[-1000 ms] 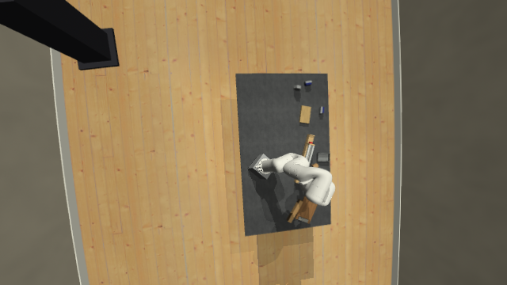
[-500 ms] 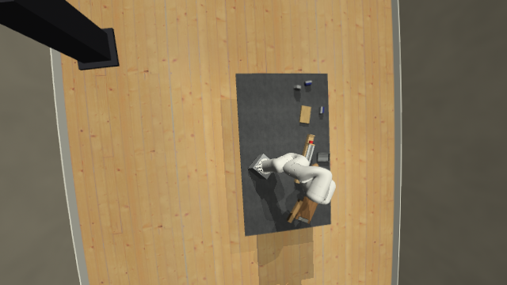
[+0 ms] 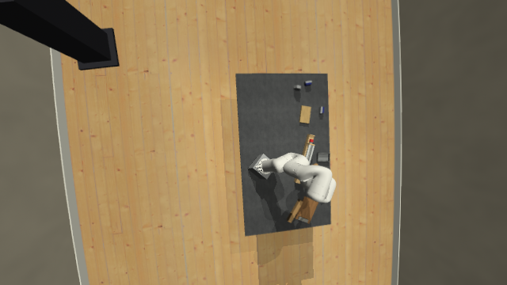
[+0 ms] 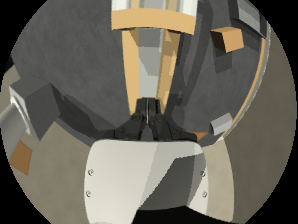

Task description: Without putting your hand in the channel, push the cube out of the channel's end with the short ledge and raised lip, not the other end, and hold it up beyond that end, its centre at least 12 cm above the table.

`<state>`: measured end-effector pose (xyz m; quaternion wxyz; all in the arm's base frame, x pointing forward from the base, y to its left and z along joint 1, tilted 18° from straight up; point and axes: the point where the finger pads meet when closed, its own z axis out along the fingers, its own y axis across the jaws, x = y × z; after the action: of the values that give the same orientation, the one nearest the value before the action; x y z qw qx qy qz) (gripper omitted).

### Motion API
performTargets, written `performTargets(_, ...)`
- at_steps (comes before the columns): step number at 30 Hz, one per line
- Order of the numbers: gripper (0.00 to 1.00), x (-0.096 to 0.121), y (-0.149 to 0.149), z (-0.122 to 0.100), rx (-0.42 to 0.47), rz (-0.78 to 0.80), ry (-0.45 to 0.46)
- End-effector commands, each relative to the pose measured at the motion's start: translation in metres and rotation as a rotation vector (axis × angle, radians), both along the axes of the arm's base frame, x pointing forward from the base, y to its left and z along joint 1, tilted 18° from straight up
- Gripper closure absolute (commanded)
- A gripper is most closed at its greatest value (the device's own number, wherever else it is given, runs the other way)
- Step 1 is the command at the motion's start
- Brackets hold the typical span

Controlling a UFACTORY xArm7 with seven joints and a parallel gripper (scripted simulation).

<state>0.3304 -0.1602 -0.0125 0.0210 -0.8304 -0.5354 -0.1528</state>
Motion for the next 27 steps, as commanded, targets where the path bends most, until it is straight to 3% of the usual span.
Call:
performTargets(1,1.00,0.002,0.002,0.001,-0.002,-0.001,-0.001)
performTargets(19,1.00,0.006,0.011,0.006,-0.001,-0.001,-0.002)
performTargets(27,1.00,0.002,0.008,0.022,-0.002,-0.001,-0.002)
